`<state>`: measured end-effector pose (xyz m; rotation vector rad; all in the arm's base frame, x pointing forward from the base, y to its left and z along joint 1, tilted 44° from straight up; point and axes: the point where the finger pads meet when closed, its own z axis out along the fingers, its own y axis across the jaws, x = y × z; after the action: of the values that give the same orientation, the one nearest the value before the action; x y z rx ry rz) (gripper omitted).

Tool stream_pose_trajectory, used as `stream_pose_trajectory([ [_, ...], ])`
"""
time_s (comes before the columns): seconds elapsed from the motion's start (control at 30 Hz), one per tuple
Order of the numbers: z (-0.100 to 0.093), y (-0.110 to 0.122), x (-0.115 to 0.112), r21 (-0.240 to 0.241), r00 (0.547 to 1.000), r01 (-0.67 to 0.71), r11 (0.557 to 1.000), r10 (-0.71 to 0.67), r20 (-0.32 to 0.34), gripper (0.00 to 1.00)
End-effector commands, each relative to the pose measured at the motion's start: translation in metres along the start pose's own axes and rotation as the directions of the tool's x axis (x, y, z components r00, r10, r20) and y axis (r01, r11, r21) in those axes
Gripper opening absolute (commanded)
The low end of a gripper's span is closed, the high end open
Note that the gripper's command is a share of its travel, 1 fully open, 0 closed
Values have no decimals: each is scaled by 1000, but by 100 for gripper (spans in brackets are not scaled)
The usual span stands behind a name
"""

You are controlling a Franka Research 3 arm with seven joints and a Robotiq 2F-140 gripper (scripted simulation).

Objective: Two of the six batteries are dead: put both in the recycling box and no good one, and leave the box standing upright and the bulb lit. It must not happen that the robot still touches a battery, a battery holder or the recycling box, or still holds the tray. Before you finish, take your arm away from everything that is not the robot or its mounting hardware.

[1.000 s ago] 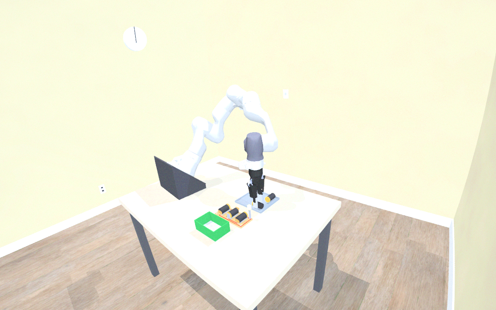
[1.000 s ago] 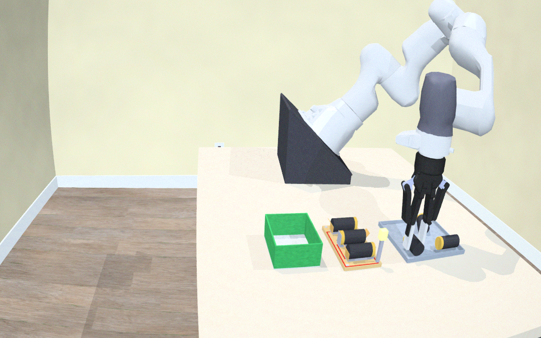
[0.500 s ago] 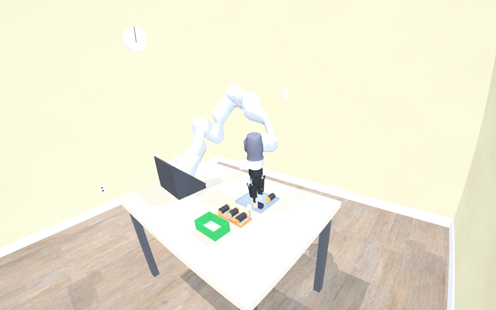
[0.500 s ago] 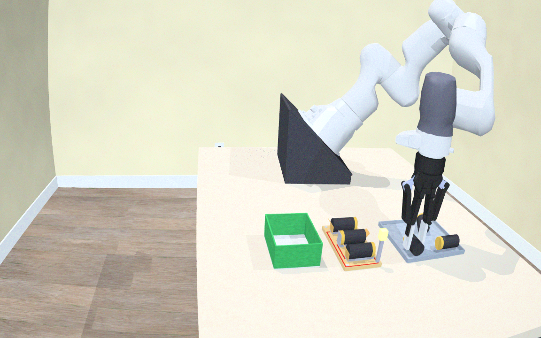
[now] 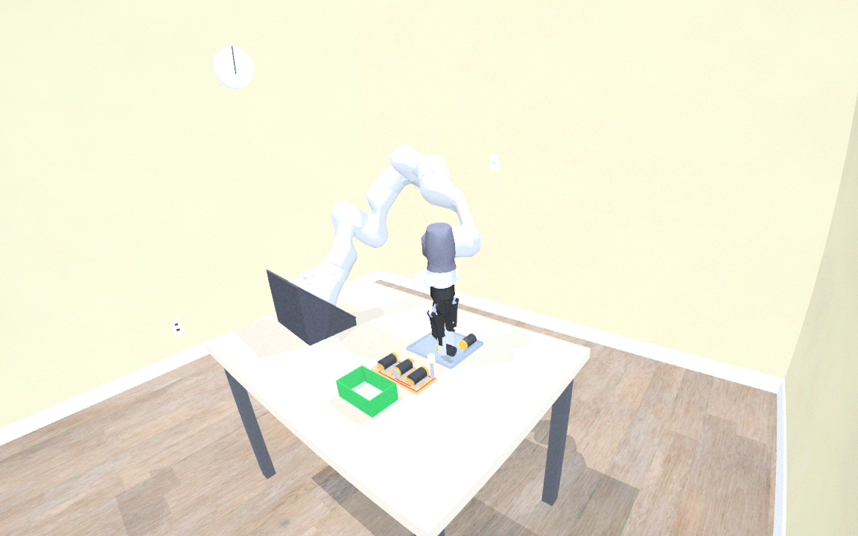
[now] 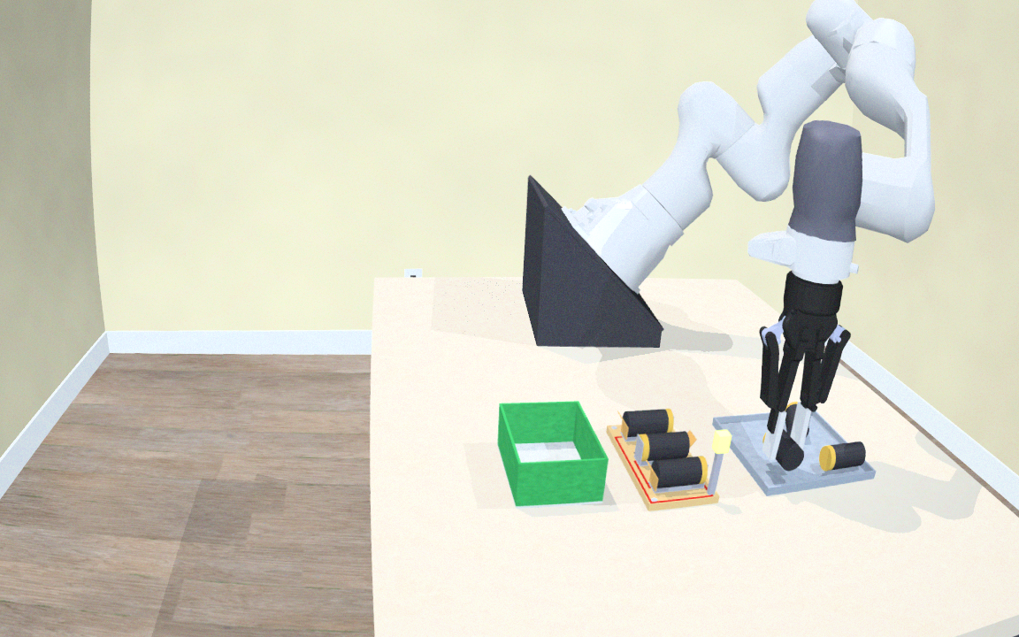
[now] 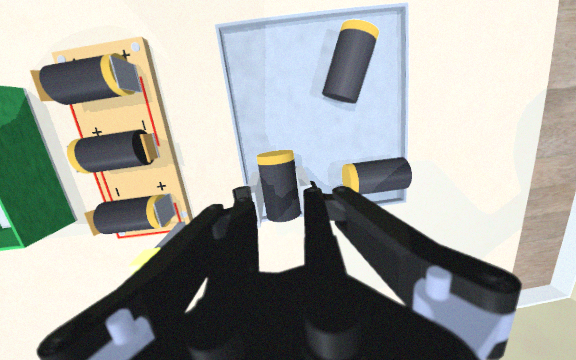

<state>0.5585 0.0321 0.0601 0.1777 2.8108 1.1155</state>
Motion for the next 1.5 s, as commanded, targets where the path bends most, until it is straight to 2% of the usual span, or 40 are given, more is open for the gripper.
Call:
stream_pose_trajectory([
  [0.0, -18, 0, 1, -3, 1000, -5, 1000, 5, -4, 16],
  [0.4, -30, 0, 1, -3, 1000, -5, 1000, 5, -4, 16],
  [0.43, -39, 0, 1, -3, 1000, -5, 1000, 5, -4, 16],
  [0.53, -81, 0, 1, -3, 1000, -5, 1000, 5, -4, 16],
  [0.6, -96, 0, 1, -3, 1000, -5, 1000, 5, -4, 16],
  [0.9, -97, 0, 1, -3, 1000, 7, 1000, -7, -4, 16],
  [1.1, -97, 0, 1, -3, 989, 145, 989, -145, -3, 16],
  [1.23, -97, 0, 1, -4, 943, 334, 943, -334, -3, 16],
  [1.3, -97, 0, 1, -4, 943, 334, 943, -334, -3, 16],
  [1.4, -97, 0, 1, -4, 864, 504, 864, -504, -2, 16],
  [1.47, -97, 0, 1, -5, 786, 618, 786, -618, -1, 16],
])
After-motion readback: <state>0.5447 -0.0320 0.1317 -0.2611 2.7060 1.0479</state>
